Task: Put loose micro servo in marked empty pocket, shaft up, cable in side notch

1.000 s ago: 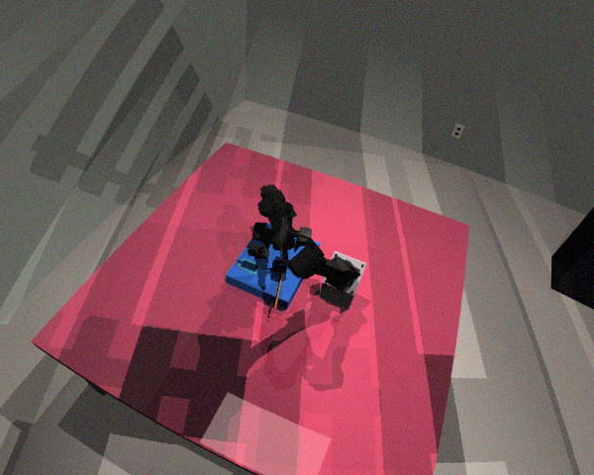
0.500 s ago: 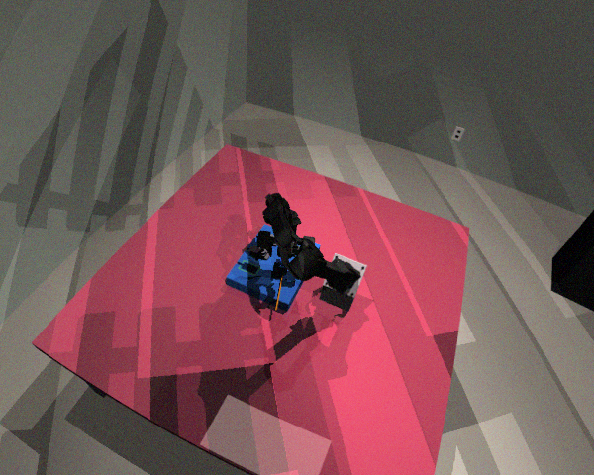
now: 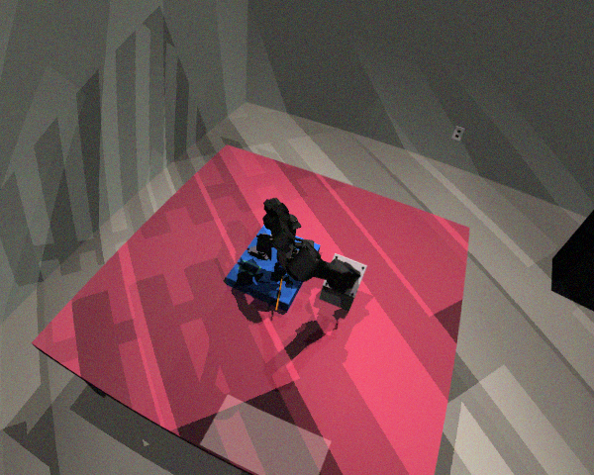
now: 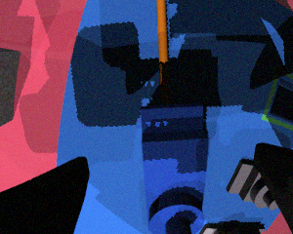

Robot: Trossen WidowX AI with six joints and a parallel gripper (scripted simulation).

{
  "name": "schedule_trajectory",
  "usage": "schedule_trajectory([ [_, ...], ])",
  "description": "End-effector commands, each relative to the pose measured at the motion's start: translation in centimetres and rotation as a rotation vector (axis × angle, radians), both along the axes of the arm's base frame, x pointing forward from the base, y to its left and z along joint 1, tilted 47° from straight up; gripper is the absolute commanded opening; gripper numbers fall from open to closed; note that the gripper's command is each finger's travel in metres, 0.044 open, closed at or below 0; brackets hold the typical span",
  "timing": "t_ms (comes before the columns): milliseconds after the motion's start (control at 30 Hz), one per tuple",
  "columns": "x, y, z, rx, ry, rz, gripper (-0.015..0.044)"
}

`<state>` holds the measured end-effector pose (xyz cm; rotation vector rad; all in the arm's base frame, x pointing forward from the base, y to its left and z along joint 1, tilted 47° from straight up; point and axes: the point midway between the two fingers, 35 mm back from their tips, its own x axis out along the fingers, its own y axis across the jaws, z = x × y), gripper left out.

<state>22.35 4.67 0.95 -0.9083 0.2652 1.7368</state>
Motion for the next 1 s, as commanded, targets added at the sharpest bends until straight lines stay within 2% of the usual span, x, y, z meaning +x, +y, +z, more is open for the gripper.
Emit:
schedule_trajectory([
  [0, -0.2, 0.2, -0.2, 0.006, 0.006, -0.007, 0.0387],
  [333, -0.2, 0.2, -0.2, 0.006, 0.006, -0.007, 0.0125],
  [500, -0.2, 0.2, -0.2, 0.006, 0.006, -0.007, 0.0092],
  [600, -0.1, -0.2, 0.2, 0.005, 0.006, -0.007, 0.0013],
  [967, -0.9, -1.8, 2.3, 0.005, 0.007, -0.007, 0.0],
])
